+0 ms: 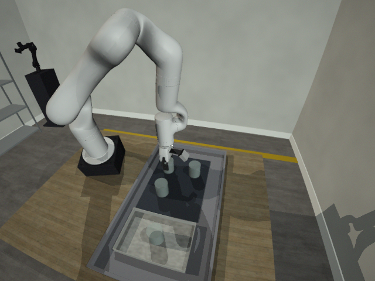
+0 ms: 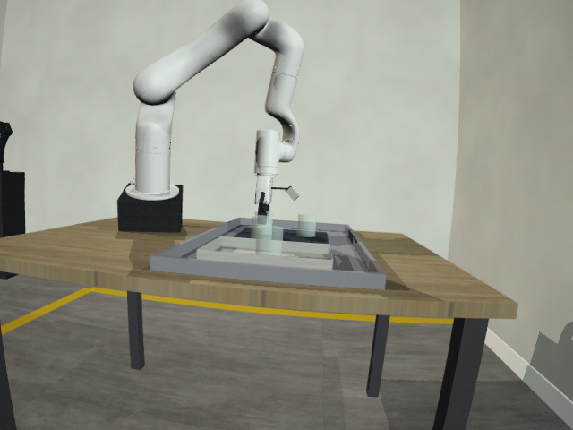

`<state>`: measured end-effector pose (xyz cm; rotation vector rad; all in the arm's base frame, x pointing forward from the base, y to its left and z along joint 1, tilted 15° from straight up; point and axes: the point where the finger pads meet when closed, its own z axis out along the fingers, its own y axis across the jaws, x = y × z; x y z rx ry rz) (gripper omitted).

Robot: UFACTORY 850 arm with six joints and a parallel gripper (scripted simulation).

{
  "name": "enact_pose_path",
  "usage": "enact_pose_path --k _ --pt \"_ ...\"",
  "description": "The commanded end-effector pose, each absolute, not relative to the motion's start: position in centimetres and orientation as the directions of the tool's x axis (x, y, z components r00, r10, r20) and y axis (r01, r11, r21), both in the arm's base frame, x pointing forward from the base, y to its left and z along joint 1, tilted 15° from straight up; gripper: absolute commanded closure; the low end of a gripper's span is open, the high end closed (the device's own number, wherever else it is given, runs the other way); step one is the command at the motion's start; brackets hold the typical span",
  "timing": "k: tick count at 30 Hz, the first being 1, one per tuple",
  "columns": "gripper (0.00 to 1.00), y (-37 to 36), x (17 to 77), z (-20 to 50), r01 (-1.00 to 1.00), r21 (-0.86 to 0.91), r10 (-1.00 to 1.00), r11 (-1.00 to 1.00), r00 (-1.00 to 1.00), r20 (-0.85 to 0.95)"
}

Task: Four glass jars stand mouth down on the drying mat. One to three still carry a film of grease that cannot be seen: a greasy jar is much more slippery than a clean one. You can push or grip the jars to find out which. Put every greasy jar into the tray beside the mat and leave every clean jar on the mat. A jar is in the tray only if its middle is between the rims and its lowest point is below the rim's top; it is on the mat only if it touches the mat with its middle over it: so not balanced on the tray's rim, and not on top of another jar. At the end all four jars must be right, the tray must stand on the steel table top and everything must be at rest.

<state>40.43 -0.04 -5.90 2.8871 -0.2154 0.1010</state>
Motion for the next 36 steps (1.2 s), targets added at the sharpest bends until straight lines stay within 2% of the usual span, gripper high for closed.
enact_pose_path --k 1,15,16,36 --pt "0.32 0.0 40.5 -5.9 -0.155 0.236 -0.137 -0.959 0.987 0.088" --pt "0.32 0.0 40.5 -5.9 -0.155 0.236 -0.137 -0.959 0.987 0.088" --pt "1.0 0.0 40.5 -5.9 -0.155 0.236 -0.137 -0.959 0.987 0.088" --pt "1.0 0.4 40.4 -4.1 -0.155 0.236 -0.137 -0.959 0.987 0.088"
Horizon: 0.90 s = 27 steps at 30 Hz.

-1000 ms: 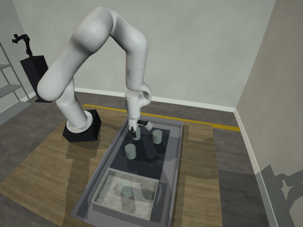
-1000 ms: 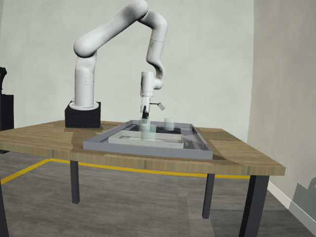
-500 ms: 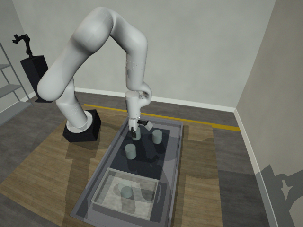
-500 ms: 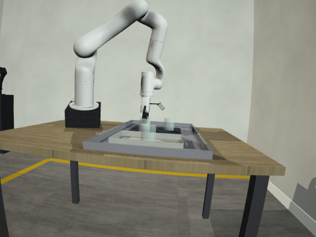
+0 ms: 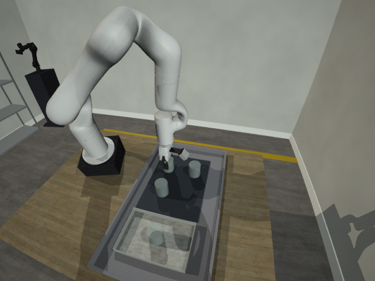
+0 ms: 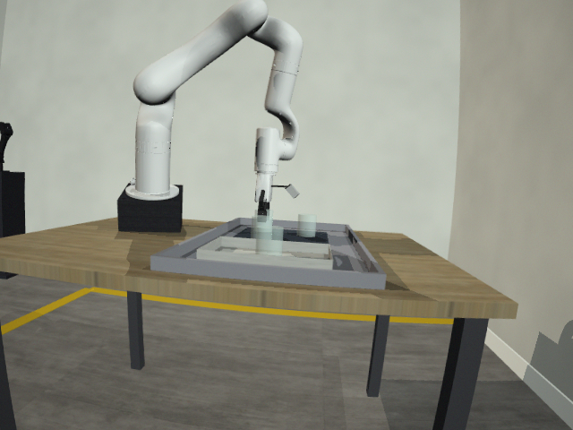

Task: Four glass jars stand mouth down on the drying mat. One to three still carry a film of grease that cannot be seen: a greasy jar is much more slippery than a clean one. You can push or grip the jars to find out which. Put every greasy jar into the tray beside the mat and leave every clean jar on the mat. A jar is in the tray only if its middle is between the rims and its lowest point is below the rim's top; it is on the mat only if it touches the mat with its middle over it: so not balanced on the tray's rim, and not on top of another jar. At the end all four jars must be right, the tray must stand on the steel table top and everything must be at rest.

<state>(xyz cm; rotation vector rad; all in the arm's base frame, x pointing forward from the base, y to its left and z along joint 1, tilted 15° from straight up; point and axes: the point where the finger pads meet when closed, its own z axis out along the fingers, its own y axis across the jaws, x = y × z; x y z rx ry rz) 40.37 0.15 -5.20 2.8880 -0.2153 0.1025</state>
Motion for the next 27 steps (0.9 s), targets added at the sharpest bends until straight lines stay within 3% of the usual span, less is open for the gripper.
enact_pose_path --k 1,27 --pt "1.0 0.5 40.4 -3.8 -0.155 0.236 -0.137 -0.959 0.987 0.088" --pt "1.0 2.0 40.1 1.9 -0.155 0.236 -0.137 -0.959 0.987 0.088"
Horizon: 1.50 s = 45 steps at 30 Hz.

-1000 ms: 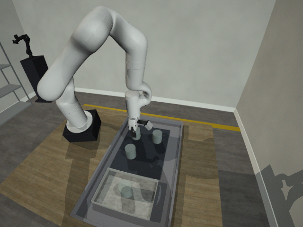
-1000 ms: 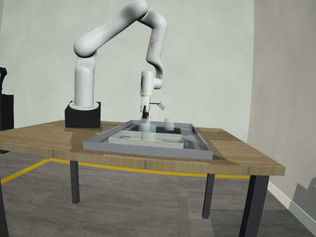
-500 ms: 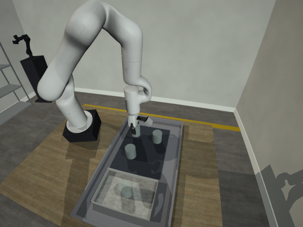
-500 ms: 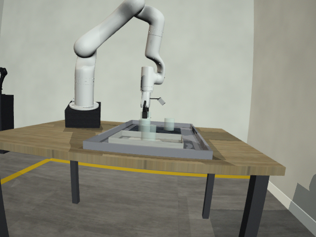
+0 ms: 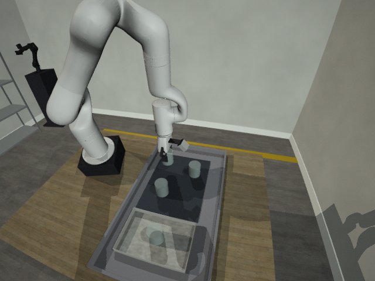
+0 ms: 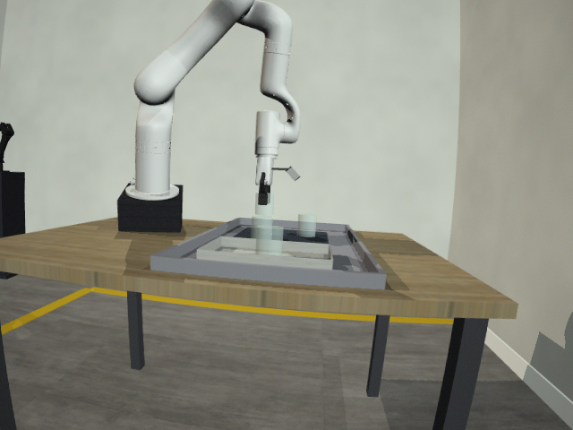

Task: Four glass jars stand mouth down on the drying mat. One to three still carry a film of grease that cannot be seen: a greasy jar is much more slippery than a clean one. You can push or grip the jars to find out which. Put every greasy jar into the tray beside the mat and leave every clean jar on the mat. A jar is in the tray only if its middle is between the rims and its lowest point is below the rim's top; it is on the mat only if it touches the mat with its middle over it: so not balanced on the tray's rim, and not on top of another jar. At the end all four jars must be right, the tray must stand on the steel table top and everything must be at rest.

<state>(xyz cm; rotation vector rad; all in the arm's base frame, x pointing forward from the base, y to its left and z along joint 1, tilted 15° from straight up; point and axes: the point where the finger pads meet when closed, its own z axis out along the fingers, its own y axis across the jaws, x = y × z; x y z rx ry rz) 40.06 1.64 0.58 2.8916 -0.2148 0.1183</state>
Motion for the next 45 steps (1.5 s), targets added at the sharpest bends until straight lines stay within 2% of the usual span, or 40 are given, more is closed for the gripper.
enact_pose_path --k 1,23,45 --pt "1.0 2.0 40.1 2.1 -0.155 0.236 -0.137 -0.959 0.987 0.088" --pt "1.0 3.3 39.8 7.3 -0.155 0.236 -0.137 -0.959 0.987 0.088" --pt "1.0 -2.3 41.3 8.8 -0.155 0.236 -0.137 -0.959 0.987 0.088"
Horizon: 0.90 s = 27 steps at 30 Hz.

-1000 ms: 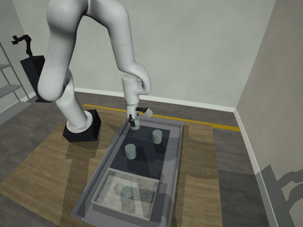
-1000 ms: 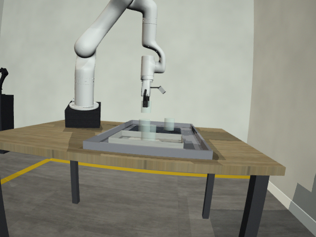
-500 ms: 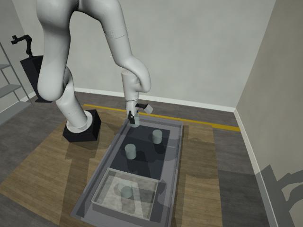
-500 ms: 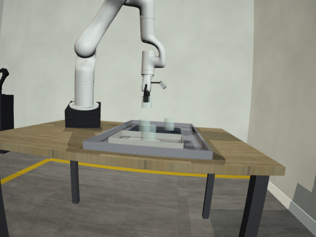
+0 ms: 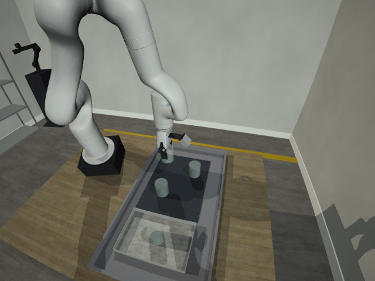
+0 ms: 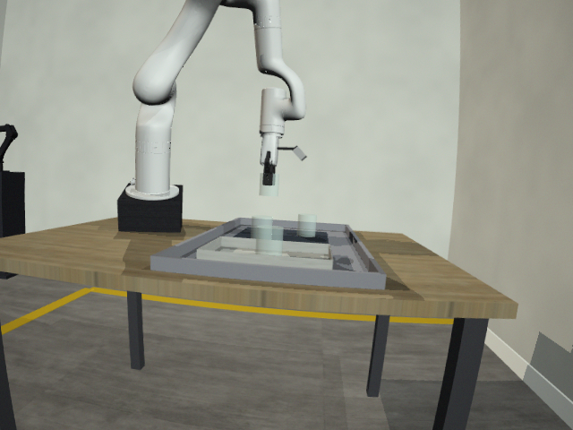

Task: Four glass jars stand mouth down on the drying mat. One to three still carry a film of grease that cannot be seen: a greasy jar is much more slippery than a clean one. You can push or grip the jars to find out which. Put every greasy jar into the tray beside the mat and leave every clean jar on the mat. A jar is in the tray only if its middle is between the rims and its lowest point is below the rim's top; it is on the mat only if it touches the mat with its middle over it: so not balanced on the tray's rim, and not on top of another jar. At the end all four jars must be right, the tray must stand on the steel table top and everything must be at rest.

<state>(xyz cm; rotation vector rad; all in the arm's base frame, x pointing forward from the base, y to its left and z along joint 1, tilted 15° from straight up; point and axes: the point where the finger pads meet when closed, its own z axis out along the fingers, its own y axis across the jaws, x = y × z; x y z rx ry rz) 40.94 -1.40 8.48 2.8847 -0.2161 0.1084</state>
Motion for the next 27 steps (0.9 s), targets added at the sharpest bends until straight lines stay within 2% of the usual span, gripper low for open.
enact_pose_path --k 1,27 --pt "1.0 -2.6 41.4 8.9 -0.155 0.236 -0.137 -0.959 0.987 0.088" --pt "1.0 -10.0 43.3 10.9 -0.155 0.236 -0.137 -0.959 0.987 0.088"
